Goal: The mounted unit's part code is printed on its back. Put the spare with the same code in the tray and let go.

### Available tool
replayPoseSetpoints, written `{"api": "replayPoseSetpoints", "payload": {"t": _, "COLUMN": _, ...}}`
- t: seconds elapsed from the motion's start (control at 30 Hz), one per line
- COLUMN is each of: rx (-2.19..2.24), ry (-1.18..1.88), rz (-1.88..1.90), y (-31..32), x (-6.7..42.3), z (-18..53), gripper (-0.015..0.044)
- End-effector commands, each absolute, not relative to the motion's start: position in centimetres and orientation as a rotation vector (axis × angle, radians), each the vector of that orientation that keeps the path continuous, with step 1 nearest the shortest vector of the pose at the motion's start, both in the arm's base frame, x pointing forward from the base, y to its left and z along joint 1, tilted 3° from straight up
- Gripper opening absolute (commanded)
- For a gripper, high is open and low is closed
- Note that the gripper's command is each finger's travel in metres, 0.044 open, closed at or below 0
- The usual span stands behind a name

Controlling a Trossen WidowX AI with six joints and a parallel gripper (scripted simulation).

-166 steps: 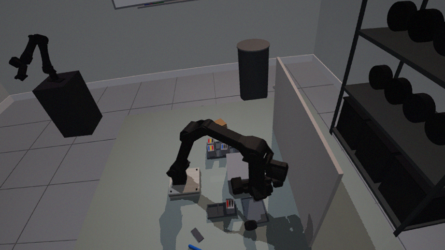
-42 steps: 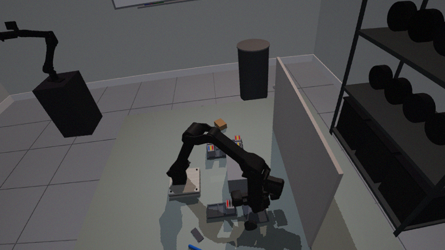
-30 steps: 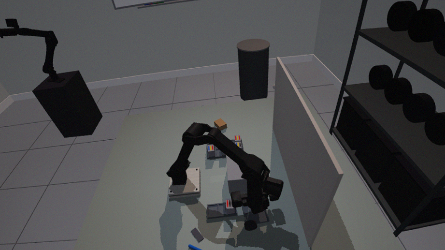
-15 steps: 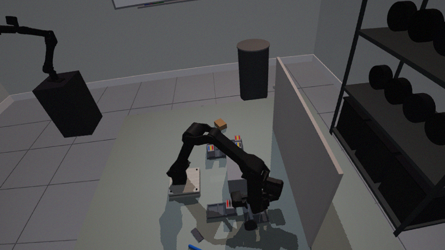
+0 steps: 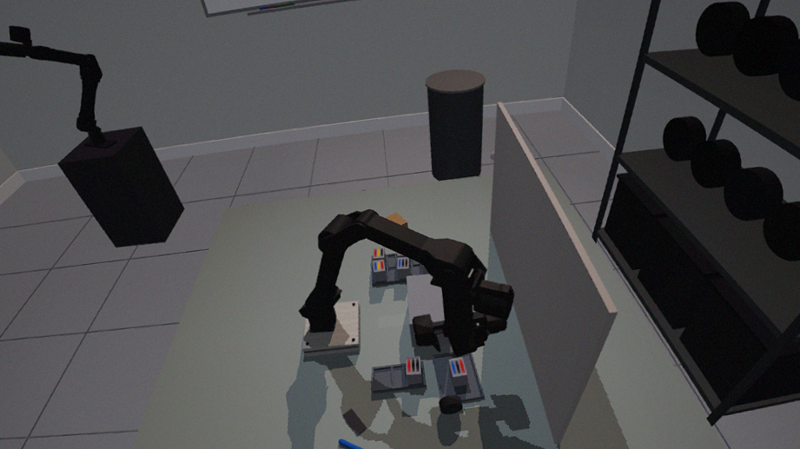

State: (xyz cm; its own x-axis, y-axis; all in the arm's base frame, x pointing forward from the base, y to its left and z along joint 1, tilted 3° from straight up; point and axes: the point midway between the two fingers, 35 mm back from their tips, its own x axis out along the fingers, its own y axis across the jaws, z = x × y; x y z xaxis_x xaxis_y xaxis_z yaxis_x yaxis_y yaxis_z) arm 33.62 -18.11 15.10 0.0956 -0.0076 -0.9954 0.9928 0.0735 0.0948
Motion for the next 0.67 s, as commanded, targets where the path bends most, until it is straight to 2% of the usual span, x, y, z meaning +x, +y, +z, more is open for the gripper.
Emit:
{"api": "replayPoseSetpoints", "payload": {"t": 0.0, "rx": 1.189, "ry": 1.192, "rz": -1.102, "y": -17.98, "x": 33.14, "z": 15.44, "gripper": 0.0440}}
{"api": "replayPoseSetpoints", "payload": {"t": 0.63, "rx": 1.191, "ry": 1.162, "rz": -1.090, "y": -18.08, "x": 33.54, "z": 15.51, "gripper": 0.0440}}
